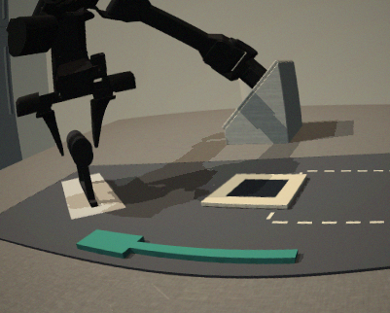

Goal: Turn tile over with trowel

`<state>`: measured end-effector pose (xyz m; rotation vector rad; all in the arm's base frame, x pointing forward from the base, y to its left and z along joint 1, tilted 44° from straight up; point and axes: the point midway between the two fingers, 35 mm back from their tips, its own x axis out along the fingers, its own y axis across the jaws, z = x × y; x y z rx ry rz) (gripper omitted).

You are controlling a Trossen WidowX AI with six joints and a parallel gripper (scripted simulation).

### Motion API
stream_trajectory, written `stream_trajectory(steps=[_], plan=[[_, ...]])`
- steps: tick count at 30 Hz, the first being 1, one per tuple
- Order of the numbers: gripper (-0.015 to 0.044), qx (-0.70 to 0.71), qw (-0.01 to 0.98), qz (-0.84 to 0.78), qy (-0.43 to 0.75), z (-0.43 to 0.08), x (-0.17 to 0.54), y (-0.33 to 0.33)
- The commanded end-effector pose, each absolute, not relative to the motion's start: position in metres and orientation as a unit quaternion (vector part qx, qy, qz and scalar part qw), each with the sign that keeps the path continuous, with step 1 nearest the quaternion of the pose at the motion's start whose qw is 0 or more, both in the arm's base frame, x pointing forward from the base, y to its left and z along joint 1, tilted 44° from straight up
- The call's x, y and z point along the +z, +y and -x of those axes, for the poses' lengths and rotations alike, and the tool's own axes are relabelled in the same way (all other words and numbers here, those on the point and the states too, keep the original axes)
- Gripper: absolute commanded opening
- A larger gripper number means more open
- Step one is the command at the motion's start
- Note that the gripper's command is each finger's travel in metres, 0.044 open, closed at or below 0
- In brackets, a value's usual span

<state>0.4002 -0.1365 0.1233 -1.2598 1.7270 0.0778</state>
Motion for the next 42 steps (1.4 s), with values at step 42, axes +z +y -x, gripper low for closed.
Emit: stream_trajectory(steps=[42], plan=[[0.027, 0.014, 0.494, 0.501, 0.71, -0.401, 0.144, -0.116]])
